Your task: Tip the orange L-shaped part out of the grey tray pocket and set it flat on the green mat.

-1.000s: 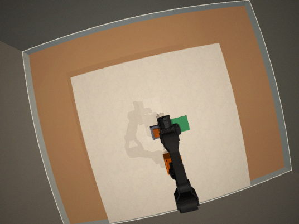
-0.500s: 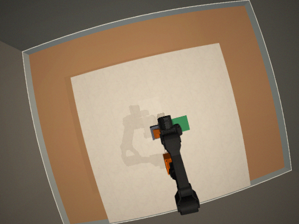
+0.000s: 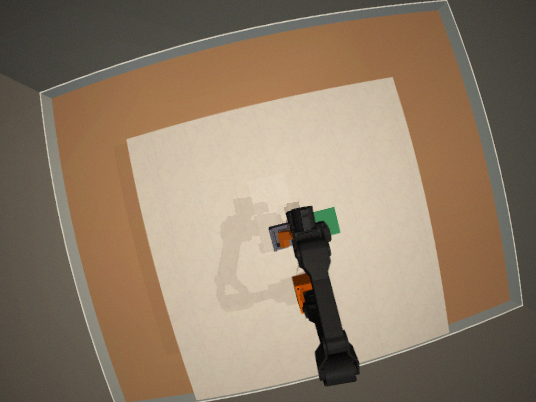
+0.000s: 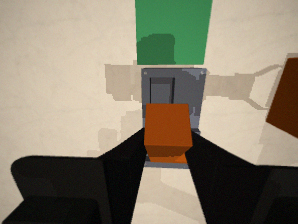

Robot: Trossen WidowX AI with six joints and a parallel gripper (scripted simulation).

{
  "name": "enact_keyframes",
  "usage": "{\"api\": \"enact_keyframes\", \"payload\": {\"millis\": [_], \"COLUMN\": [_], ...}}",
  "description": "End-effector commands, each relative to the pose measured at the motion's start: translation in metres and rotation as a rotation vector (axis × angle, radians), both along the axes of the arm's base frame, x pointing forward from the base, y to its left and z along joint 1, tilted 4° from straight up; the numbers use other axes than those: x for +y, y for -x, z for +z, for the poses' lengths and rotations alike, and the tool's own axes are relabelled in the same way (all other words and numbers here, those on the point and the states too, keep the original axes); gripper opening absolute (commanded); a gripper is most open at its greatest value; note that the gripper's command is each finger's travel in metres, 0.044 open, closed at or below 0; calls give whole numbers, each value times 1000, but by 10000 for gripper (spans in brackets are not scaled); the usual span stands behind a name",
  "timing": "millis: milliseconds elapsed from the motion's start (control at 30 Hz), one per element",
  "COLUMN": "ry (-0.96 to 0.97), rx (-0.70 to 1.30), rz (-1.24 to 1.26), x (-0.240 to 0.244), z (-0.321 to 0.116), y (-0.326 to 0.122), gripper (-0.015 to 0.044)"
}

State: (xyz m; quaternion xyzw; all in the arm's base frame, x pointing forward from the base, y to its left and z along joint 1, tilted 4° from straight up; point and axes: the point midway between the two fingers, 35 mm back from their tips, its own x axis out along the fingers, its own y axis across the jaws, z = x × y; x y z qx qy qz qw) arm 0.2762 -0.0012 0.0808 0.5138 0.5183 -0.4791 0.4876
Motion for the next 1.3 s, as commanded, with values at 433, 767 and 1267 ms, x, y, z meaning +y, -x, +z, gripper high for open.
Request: {"api": "enact_keyframes", "payload": {"millis": [433, 767, 1267], "ry": [2, 6, 10], "rx": [1, 2, 3], "rz": [-1, -1, -1], "x": [-71, -113, -153], "z": [-7, -10, -15], "y": [5, 9, 13], "gripper": [0, 0, 0]}}
